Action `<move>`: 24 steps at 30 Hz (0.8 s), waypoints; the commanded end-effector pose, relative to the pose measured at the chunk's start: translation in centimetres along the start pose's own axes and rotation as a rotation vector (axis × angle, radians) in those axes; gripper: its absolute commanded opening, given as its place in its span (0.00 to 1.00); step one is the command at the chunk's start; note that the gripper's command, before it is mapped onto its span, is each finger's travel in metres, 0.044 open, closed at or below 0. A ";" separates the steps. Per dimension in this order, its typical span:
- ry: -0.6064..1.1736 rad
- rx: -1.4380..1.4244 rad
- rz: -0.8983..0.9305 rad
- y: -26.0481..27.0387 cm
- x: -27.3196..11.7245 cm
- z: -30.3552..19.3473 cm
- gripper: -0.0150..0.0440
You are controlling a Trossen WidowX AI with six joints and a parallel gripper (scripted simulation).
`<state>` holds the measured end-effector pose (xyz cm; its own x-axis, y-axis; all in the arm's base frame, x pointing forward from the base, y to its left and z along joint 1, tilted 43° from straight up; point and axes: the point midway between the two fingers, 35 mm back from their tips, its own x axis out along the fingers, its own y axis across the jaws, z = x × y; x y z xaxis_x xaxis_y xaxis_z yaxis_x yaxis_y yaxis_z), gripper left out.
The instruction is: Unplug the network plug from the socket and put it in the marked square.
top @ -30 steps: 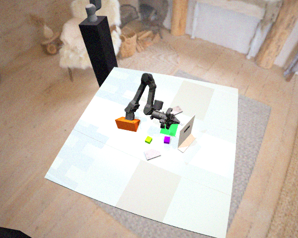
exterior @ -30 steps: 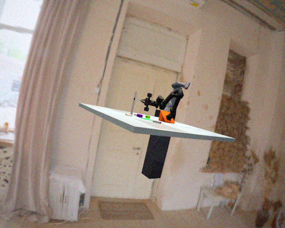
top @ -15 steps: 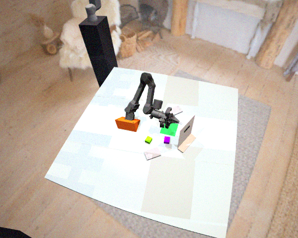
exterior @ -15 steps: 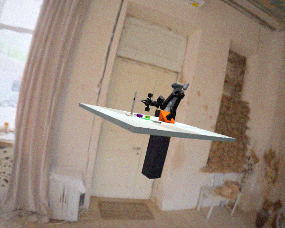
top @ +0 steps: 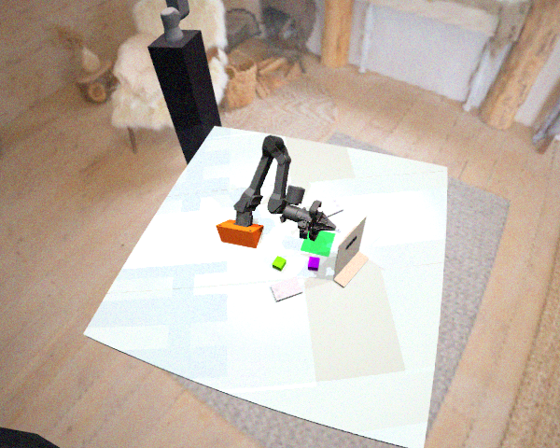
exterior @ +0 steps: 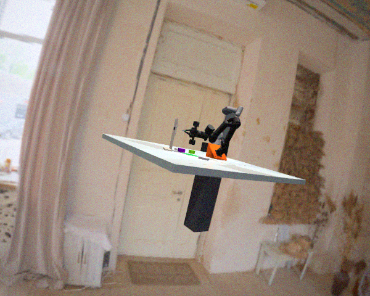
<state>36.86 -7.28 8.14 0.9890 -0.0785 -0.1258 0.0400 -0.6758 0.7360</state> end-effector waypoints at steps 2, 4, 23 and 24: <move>-0.008 0.005 -0.004 -0.2 -0.4 0.0 0.25; -0.008 0.005 -0.004 -0.2 -0.5 0.0 0.25; -0.006 0.000 -0.003 3.3 -1.4 0.4 0.25; -0.006 0.000 -0.003 3.5 -1.5 0.4 0.25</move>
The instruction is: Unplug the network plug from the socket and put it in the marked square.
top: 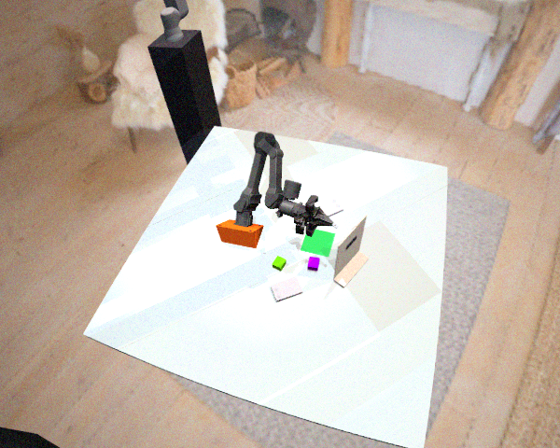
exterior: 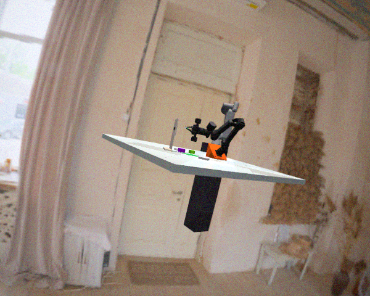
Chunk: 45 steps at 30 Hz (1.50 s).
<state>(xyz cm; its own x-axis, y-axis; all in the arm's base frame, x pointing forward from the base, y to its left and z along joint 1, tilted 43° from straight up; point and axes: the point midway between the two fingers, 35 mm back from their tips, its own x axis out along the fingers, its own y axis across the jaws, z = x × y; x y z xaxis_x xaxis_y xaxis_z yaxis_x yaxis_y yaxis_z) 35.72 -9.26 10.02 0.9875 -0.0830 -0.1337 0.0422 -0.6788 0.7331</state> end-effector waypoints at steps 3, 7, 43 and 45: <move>0.002 -0.003 -0.001 1.6 -0.6 0.1 0.25; 0.001 -0.003 -0.001 2.5 -1.1 0.3 0.25; 0.045 -0.143 -0.567 -5.0 -1.1 0.7 0.25; 0.057 -0.147 -0.602 -5.5 -1.3 0.5 0.25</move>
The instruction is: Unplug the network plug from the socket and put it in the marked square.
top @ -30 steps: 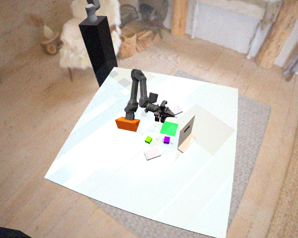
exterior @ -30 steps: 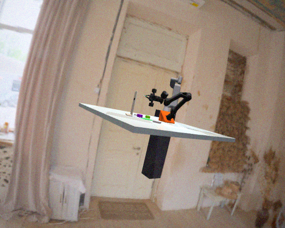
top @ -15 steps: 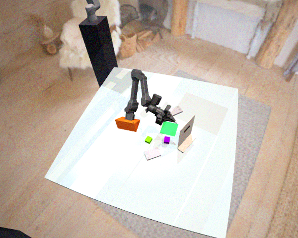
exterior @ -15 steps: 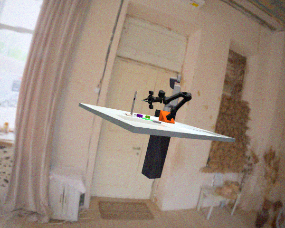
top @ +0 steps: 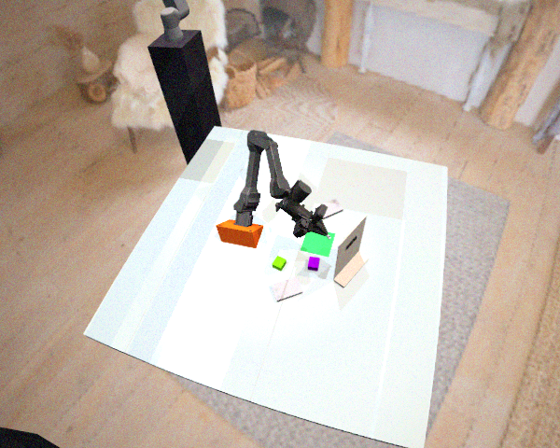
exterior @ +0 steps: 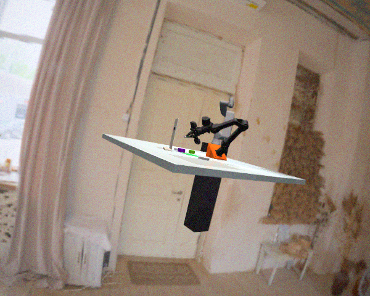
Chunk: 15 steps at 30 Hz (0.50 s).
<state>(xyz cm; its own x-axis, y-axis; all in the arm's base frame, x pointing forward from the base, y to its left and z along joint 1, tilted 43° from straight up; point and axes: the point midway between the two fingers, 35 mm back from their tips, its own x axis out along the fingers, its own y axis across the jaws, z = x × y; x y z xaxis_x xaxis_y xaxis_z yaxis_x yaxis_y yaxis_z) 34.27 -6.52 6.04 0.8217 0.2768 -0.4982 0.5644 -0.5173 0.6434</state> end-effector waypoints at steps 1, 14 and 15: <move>0.031 -0.020 -0.073 -0.8 0.2 -0.5 0.25; 0.134 -0.049 -0.275 -3.4 -0.1 -2.4 0.25; 0.143 -0.050 -0.289 -3.6 -0.1 -2.6 0.25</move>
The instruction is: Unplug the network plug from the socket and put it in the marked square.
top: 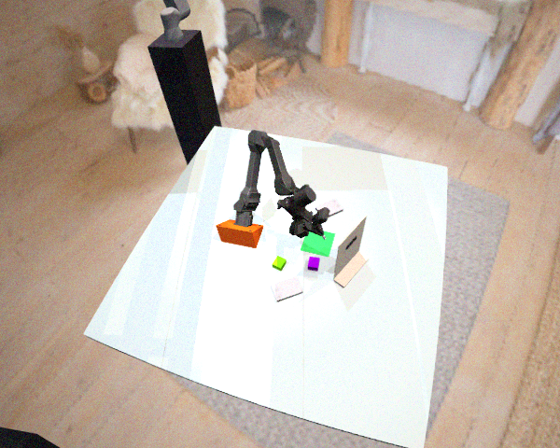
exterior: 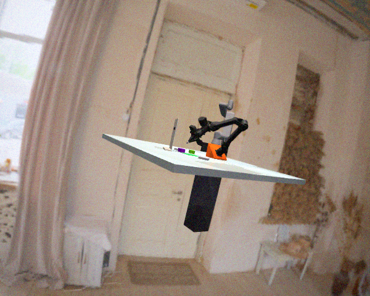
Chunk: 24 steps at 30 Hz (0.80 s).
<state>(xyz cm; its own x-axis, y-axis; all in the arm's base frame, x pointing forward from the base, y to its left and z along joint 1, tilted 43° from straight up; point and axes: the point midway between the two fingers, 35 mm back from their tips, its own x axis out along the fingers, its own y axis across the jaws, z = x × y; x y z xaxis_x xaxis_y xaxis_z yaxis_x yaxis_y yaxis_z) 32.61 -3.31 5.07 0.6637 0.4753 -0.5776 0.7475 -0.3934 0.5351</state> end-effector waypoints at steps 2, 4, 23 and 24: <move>0.054 -0.014 -0.072 -0.7 0.0 -1.1 0.25; 0.074 -0.016 -0.098 -1.1 -0.1 -1.5 0.25; 0.120 -0.017 -0.155 -2.5 0.8 -2.4 0.25; 0.119 -0.017 -0.155 -2.6 0.9 -2.4 0.25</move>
<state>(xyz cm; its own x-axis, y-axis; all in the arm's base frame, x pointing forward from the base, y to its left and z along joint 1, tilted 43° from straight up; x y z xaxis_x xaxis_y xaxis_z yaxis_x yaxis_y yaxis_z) 31.41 -0.34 5.27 0.5388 0.6188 -0.5716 0.8335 -0.2932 0.4682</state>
